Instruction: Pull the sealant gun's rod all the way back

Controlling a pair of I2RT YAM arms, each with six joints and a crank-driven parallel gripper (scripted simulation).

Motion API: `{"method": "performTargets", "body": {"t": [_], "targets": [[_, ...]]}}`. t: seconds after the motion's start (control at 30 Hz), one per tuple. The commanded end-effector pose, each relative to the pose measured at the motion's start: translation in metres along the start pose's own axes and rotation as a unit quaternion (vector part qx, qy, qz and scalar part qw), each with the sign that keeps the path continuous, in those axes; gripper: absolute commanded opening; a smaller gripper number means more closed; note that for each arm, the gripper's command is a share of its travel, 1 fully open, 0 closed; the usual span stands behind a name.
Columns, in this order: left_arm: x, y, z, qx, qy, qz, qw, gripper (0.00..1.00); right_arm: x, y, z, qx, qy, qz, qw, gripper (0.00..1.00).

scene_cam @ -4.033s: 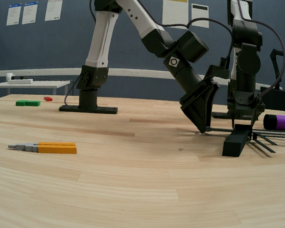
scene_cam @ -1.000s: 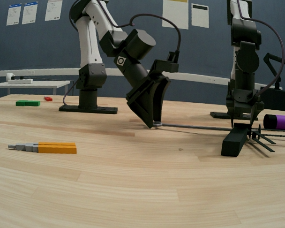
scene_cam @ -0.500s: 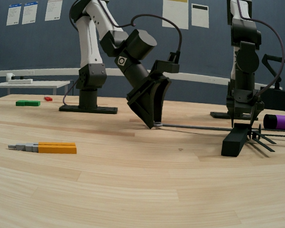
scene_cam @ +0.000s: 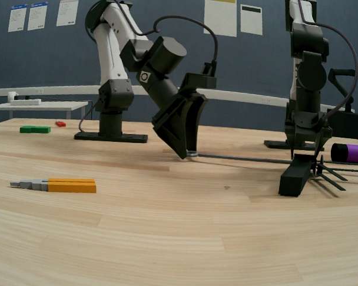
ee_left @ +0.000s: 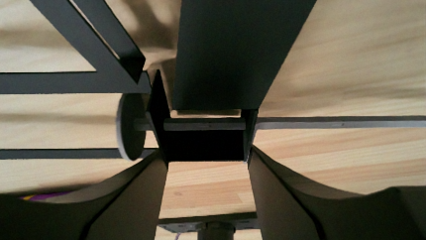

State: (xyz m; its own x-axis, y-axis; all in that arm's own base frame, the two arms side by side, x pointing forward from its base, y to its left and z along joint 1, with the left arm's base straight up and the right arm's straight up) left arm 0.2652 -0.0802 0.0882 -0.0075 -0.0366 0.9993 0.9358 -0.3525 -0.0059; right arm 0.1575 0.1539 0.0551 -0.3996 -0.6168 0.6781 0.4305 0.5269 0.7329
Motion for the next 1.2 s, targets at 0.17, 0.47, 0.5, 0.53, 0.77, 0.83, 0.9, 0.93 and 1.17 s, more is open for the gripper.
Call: {"method": "performTargets", "body": {"t": [0.17, 0.47, 0.5, 0.53, 0.77, 0.83, 0.9, 0.93, 1.17], "targets": [[-0.011, -0.002, 0.010, -0.002, 0.029, 0.010, 1.000, 0.55, 0.014, -0.016, -0.006, 0.001, -0.008, 0.020, 1.000, 0.36], [-0.012, 0.001, 0.009, -0.001, 0.026, 0.003, 1.000, 0.55, 0.014, -0.016, -0.006, 0.001, -0.008, 0.020, 1.000, 0.36], [-0.012, 0.001, 0.011, -0.002, 0.030, 0.003, 1.000, 0.55, 0.014, -0.016, -0.006, 0.001, -0.008, 0.020, 1.000, 0.36], [-0.012, 0.001, 0.011, -0.002, 0.030, 0.003, 1.000, 0.55, 0.014, -0.016, -0.006, 0.001, -0.008, 0.020, 1.000, 0.36], [-0.012, 0.002, -0.001, -0.001, 0.000, 0.001, 1.000, 0.55, 0.008, 0.001, -0.004, 0.007, -0.001, -0.009, 1.000, 0.48], [-0.012, 0.002, -0.001, -0.001, 0.000, 0.001, 1.000, 0.55, 0.008, 0.001, -0.004, 0.007, -0.001, -0.009, 1.000, 0.48], [-0.003, 0.003, 0.000, 0.001, 0.000, -0.008, 1.000, 0.55, 0.010, 0.004, -0.004, 0.007, -0.002, -0.011, 1.000, 0.70], [0.000, 0.003, -0.001, 0.001, -0.001, -0.008, 1.000, 0.55, 0.013, 0.008, -0.005, 0.009, -0.002, -0.017, 1.000, 0.70], [0.003, 0.003, -0.001, 0.002, -0.002, -0.008, 1.000, 0.82, 0.038, 0.018, -0.006, 0.016, -0.003, -0.034, 0.999, 0.70]]}}
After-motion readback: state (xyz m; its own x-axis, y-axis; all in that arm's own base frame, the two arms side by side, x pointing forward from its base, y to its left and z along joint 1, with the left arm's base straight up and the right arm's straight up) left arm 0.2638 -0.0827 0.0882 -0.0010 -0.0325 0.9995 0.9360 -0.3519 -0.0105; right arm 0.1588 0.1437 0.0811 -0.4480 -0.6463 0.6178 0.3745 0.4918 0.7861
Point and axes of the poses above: on each arm, the point where the finger pads meet when closed, its own x axis back along the fingers, its own z axis across the jaws, y = z × x, the point moved 6 cm from there along x, back along the fingers, and after that the axes turned 3 degrees about -x, right-handed, at the moved point
